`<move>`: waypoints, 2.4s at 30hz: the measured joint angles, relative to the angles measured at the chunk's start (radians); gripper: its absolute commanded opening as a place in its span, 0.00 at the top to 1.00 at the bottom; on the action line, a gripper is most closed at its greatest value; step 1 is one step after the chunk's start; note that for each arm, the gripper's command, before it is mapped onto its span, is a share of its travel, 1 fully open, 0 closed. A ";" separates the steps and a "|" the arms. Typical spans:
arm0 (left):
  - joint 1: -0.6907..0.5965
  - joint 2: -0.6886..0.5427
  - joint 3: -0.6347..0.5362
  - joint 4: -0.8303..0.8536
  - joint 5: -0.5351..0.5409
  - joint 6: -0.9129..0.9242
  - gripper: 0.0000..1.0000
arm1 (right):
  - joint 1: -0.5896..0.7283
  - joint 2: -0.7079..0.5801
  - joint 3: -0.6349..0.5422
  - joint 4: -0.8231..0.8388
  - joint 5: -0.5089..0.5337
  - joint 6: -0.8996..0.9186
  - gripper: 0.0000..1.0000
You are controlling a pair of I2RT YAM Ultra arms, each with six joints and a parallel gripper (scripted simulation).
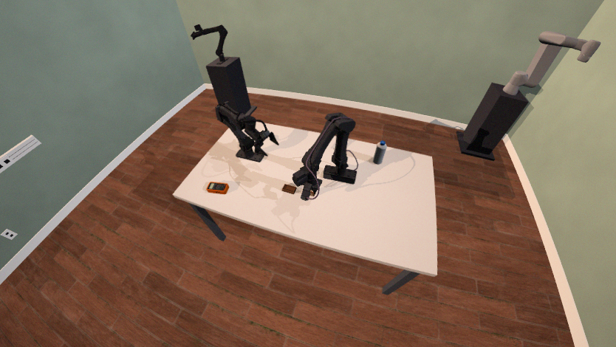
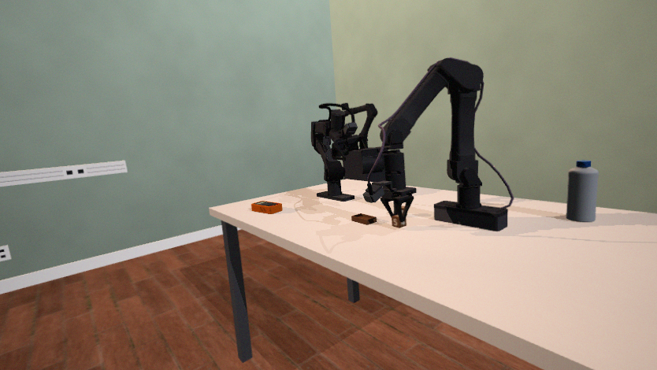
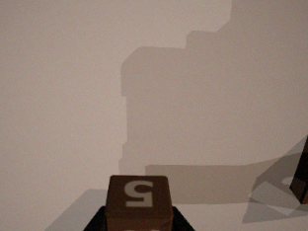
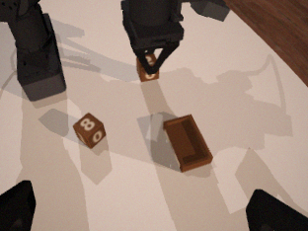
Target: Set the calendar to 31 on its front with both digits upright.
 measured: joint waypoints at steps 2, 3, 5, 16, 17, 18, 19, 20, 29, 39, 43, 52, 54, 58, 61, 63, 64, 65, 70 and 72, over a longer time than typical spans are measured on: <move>0.000 0.001 0.000 -0.001 0.000 -0.019 0.74 | 0.000 0.000 0.000 0.000 0.000 0.000 0.00; 0.000 0.001 0.000 -0.001 0.000 -0.026 0.74 | 0.000 0.000 0.000 0.000 0.000 0.000 0.00; 0.000 0.002 0.000 -0.001 0.000 -0.035 0.74 | 0.000 0.000 0.000 0.000 0.000 0.000 0.00; 0.000 0.022 0.040 -0.018 0.000 -0.050 0.74 | 0.000 0.000 0.000 0.000 0.000 0.000 0.00; 0.000 0.026 0.048 -0.016 0.000 -0.050 0.74 | 0.000 0.000 0.000 0.000 0.000 0.000 0.00; 0.000 0.028 0.051 -0.015 0.000 -0.050 0.74 | 0.000 0.000 0.000 0.000 0.000 0.000 0.00; 0.000 0.030 0.052 -0.016 0.000 -0.050 0.74 | 0.000 0.000 0.000 0.000 0.000 0.000 0.00; 0.000 0.032 0.051 -0.016 0.000 -0.050 0.74 | 0.000 0.000 0.000 0.000 0.000 0.000 0.00; 0.000 0.052 0.051 0.004 0.000 -0.053 0.74 | 0.000 0.000 0.000 0.000 0.000 0.000 0.00; 0.000 0.053 0.051 0.025 0.000 -0.056 0.74 | 0.000 0.000 0.000 0.000 0.000 0.000 0.00; 0.000 0.053 0.039 0.039 0.000 -0.057 0.74 | 0.000 0.000 0.000 0.000 0.000 0.000 0.00; 0.000 0.052 0.009 0.054 0.000 -0.058 0.74 | 0.000 0.000 0.000 0.000 0.000 0.000 0.00; 0.000 0.052 0.007 0.056 0.000 -0.058 0.74 | 0.000 0.000 0.000 0.000 0.000 0.000 0.00; 0.000 0.052 0.007 0.060 0.000 -0.058 0.74 | 0.000 0.000 0.000 0.000 0.000 0.000 0.00; 0.000 0.052 0.007 0.061 0.000 -0.058 0.57 | 0.000 0.000 0.000 0.000 0.000 0.000 0.00; 0.000 0.052 0.007 0.061 0.000 -0.058 0.44 | 0.000 0.000 0.000 0.000 0.000 0.000 0.00; 0.000 0.052 0.007 0.061 0.000 -0.058 0.44 | 0.000 0.000 0.000 0.000 0.000 0.000 0.00; 0.000 0.052 0.007 0.060 0.000 -0.058 0.44 | 0.000 0.000 0.000 0.000 0.000 0.000 0.00; 0.011 0.034 0.007 0.056 0.000 -0.053 0.44 | 0.000 0.000 0.000 0.000 0.000 0.000 0.00; 0.014 0.026 0.007 0.054 0.000 -0.050 0.44 | 0.000 0.000 0.000 0.000 0.000 0.000 0.00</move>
